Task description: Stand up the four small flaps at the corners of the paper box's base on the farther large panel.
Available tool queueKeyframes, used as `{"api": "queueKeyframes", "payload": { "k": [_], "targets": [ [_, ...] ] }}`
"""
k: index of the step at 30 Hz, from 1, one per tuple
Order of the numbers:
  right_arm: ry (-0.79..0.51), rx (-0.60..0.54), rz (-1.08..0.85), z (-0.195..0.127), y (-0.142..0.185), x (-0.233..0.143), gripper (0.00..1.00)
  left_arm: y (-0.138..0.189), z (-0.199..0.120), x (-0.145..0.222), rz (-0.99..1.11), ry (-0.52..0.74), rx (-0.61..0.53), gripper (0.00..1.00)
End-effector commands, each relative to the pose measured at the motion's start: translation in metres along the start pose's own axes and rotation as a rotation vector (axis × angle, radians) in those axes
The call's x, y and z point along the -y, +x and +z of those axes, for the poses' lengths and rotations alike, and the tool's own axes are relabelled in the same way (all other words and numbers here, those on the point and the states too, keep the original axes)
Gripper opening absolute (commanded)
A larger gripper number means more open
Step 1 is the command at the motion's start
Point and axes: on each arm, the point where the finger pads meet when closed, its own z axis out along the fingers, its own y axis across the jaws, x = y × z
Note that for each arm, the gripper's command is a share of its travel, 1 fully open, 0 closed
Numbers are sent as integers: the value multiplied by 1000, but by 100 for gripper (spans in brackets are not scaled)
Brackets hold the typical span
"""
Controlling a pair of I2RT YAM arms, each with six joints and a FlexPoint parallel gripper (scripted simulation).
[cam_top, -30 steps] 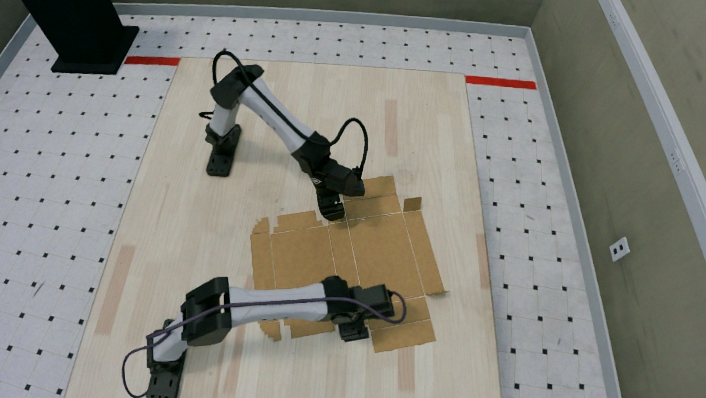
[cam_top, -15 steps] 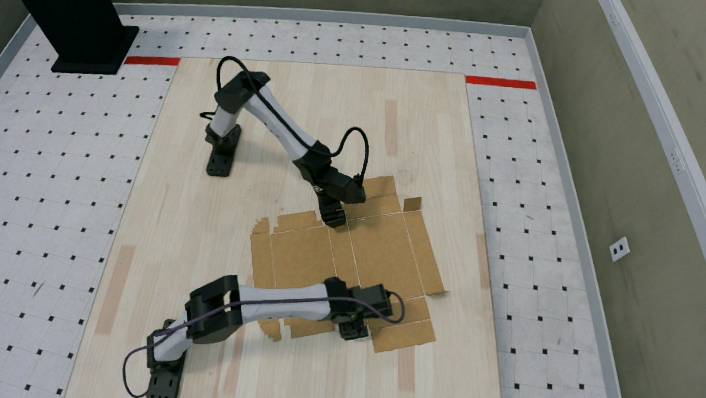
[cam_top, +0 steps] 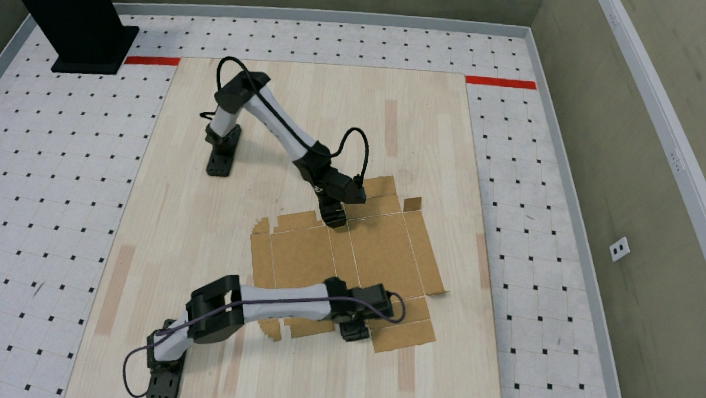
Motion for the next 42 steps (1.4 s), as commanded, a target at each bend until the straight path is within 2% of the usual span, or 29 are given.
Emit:
{"api": "queueKeyframes", "payload": {
  "k": [1, 25, 38, 42],
  "targets": [
    [35, -7, -16, 13, 3, -2, 77, -8, -8, 3, -9, 20, 30, 77],
    [101, 7, -29, 13, 0, -1, 77, -4, -3, 1, -4, 11, 16, 77],
    [188, 5, -49, 16, -1, -1, 77, -10, -9, 1, -17, 27, 38, 77],
    [189, 5, -49, 16, -1, 0, 77, -6, 2, 5, -12, 6, 16, 77]
  ]
}}
